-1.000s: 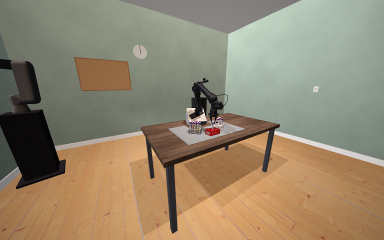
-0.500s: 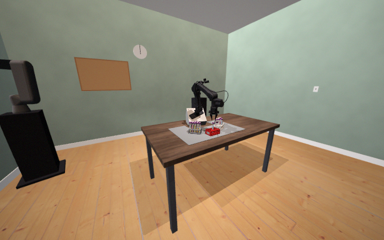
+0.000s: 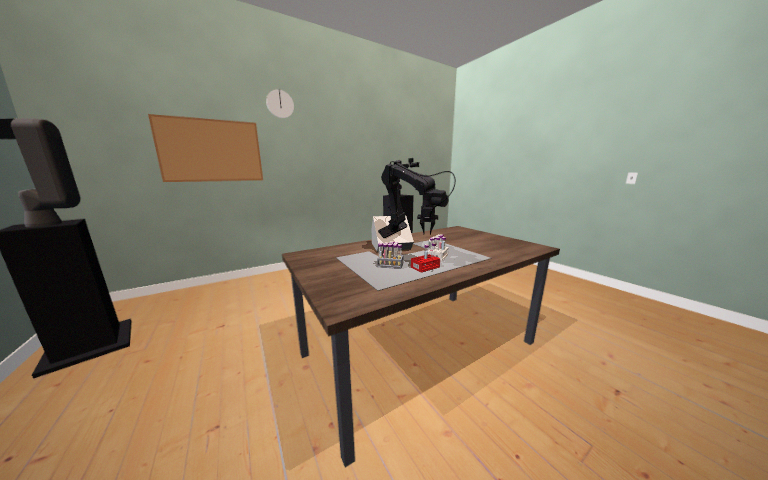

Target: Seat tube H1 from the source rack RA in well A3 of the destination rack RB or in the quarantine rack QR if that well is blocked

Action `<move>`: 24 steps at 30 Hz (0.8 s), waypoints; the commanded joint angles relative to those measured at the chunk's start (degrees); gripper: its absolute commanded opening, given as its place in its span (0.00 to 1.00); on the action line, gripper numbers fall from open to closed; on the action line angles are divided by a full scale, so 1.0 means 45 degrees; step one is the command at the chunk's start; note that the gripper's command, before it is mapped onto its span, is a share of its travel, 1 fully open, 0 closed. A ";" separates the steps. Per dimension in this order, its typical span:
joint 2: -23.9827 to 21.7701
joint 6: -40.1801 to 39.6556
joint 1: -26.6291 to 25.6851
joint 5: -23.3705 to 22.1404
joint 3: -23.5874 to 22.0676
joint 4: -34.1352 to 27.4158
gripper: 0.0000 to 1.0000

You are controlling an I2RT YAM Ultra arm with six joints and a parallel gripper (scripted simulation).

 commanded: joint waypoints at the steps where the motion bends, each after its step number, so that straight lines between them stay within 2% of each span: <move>1: -0.0630 0.0369 0.0293 0.0337 0.0677 -0.0749 0.30; 11: -0.0524 0.0455 0.0383 0.0400 0.0836 -0.0846 0.30; 15: 0.0091 0.0521 0.0471 0.0453 0.1011 -0.0782 0.30; 22: -0.1805 -0.1574 0.1039 0.0791 -0.1444 -0.0744 0.30; 24: -0.1805 -0.1574 0.1039 0.0791 -0.1444 -0.0744 0.30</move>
